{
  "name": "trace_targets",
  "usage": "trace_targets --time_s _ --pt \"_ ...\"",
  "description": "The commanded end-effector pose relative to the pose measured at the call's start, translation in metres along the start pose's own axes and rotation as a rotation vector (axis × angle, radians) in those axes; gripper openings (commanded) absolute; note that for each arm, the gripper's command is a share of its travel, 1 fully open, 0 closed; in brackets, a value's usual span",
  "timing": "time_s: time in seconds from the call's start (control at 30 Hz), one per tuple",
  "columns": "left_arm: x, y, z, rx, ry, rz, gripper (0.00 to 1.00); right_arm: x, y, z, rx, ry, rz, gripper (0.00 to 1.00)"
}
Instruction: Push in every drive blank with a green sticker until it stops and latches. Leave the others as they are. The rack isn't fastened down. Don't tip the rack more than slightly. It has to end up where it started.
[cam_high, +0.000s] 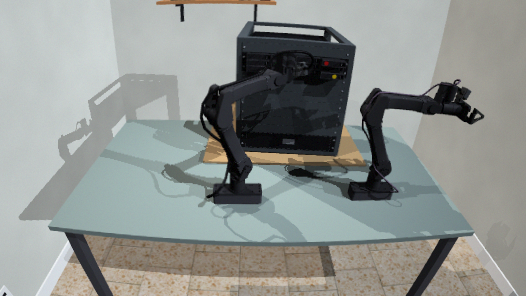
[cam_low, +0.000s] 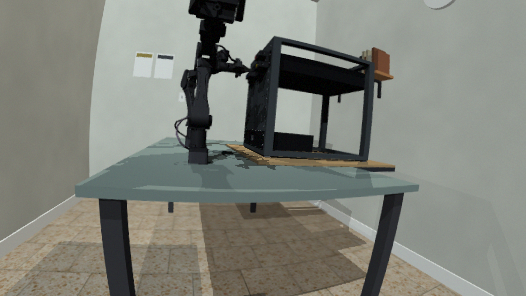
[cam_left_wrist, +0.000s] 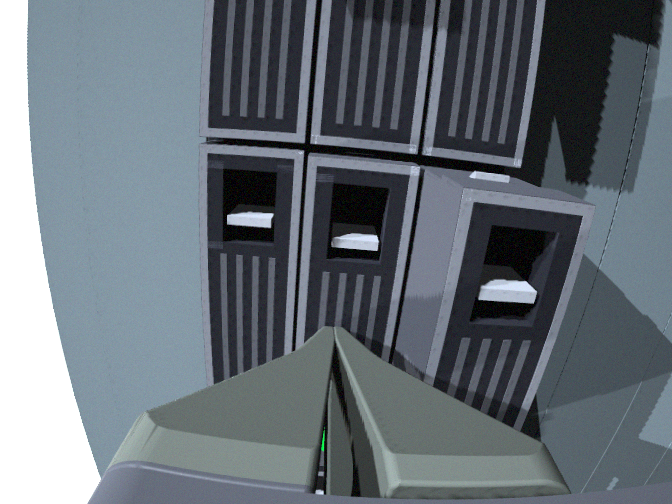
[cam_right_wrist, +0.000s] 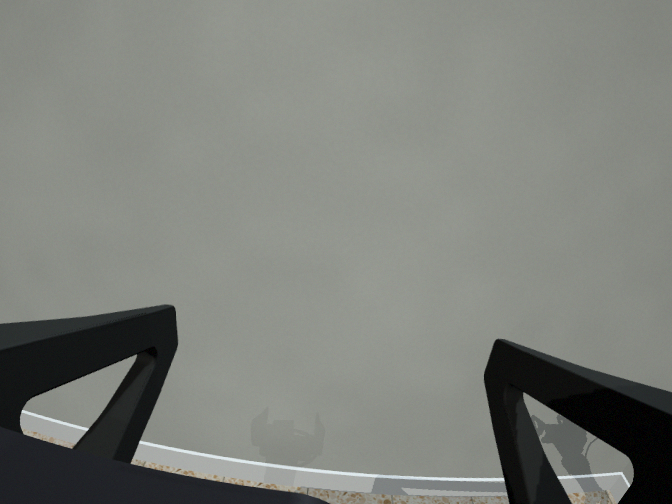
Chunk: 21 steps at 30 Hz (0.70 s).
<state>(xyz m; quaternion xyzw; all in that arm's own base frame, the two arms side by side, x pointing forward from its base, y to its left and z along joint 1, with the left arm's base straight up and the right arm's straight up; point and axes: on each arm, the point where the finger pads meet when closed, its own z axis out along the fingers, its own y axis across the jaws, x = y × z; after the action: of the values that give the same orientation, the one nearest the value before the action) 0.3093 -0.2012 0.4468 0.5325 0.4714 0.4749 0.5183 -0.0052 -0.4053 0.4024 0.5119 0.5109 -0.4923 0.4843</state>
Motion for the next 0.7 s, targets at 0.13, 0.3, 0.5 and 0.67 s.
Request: trace_targets --time_s 0.13,0.3,0.5,0.67 --pt "0.0019 0.017 0.0047 -0.033 0.002 -0.048 0.0 -0.0132 0.0032 -0.0081 -0.002 -0.046 0.007 1.0" --pt "0.0043 0.0214 0.0006 -0.042 -0.004 -0.057 0.0 -0.0132 0.0032 -0.0081 -0.002 -0.046 0.007 1.0" --pt "0.0049 0.0219 0.0002 -0.042 -0.003 -0.058 0.0 -0.0132 0.0032 -0.0081 -0.002 -0.046 0.007 1.0" --pt "0.002 0.0171 0.0085 -0.033 0.002 -0.048 0.0 -0.0132 0.0032 -0.0081 -0.002 -0.046 0.007 1.0"
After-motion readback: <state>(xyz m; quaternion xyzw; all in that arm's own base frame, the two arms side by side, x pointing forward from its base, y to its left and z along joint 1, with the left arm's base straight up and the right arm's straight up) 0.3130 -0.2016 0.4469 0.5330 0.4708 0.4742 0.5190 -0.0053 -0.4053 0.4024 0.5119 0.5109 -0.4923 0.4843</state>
